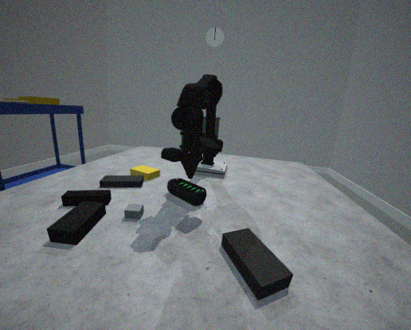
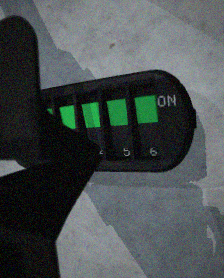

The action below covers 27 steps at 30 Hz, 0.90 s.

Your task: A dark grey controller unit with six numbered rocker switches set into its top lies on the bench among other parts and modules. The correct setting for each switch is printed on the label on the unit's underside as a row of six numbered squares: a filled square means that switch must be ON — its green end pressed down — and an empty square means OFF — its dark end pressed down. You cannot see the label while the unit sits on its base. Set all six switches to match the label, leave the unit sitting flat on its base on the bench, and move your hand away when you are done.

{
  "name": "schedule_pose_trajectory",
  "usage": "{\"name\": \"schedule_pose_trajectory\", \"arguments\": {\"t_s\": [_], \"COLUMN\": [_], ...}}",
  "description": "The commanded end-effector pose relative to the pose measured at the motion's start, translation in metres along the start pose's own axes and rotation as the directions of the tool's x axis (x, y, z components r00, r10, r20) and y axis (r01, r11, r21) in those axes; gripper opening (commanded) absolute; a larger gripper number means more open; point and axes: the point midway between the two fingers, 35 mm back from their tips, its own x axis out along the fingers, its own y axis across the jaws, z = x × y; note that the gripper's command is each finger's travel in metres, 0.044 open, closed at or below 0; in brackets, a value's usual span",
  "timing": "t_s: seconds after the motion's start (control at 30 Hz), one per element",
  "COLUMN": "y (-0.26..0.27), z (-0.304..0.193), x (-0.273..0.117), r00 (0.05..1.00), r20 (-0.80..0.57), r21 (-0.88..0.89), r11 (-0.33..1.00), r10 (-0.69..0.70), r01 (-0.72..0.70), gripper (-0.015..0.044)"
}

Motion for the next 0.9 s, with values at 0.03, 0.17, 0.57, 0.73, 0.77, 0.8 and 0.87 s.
{"name": "schedule_pose_trajectory", "arguments": {"t_s": [0.03, 0.17, 0.57, 0.73, 0.77, 0.8, 0.87], "y": [0.009, 0.024, 0.023, 0.023, 0.023, 0.023, 0.023], "z": [0.005, 0.018, 0.019, 0.019, 0.019, 0.019, 0.019], "x": [-0.001, -0.001, 0.014, 0.022, 0.024, 0.026, 0.029], "r00": [1.000, 1.000, 1.000, 1.000, 1.000, 1.000, 1.000], "r20": [-0.005, -0.004, -0.004, -0.004, -0.004, -0.004, -0.004], "r21": [0.003, 0.003, 0.003, 0.003, 0.003, 0.003, 0.003], "r11": [1.000, 1.000, 1.000, 1.000, 1.000, 1.000, 1.000], "r10": [0.015, 0.016, 0.016, 0.016, 0.016, 0.016, 0.016], "r01": [-0.015, -0.016, -0.016, -0.016, -0.016, -0.016, -0.016], "gripper": [0.0000, 0.0000, 0.0000, 0.0000, 0.0000, 0.0000, 0.0000]}}
